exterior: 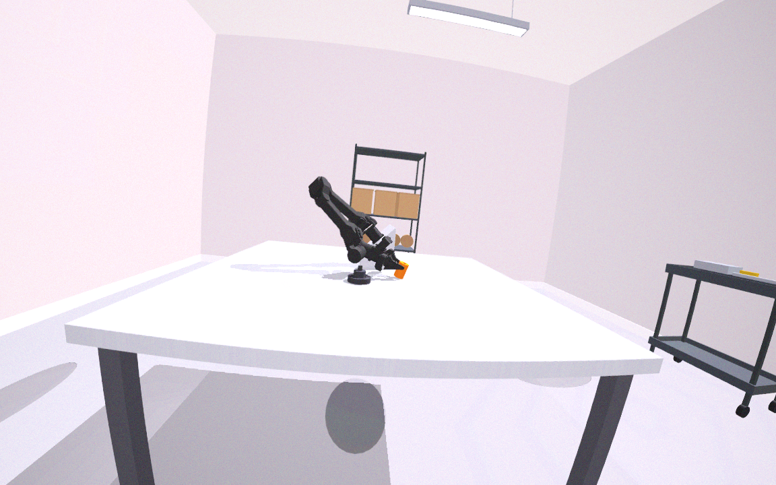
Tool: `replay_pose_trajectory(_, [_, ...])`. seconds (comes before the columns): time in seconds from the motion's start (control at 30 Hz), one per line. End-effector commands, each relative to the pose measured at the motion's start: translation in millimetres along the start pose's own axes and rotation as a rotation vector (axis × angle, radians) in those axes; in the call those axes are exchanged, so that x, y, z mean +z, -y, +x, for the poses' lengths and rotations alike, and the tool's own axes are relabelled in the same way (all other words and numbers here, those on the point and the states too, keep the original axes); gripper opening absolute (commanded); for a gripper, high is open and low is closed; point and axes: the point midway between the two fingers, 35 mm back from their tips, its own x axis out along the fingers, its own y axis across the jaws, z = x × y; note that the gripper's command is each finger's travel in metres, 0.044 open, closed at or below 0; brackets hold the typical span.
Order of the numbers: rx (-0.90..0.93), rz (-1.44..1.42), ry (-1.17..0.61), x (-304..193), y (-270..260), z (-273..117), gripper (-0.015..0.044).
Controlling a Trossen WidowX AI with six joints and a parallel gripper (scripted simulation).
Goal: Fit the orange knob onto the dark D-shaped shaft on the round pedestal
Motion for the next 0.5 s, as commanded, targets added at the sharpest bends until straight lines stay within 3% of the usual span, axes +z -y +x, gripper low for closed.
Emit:
replay_pose_trajectory(0.0, [0.001, -0.002, -0.007, -0.6, -0.4, -2.0, 0.0179])
replay_pose_trajectory(0.03, [0.001, -0.002, -0.007, -0.8, -0.4, -2.6, 0.0179])
replay_pose_trajectory(0.13, [0.002, 0.002, -0.001, -0.1, -0.4, -0.7, 0.0258])
replay_pose_trajectory(0.47, [0.002, 0.002, -0.001, -0.1, -0.4, -0.7, 0.0260])
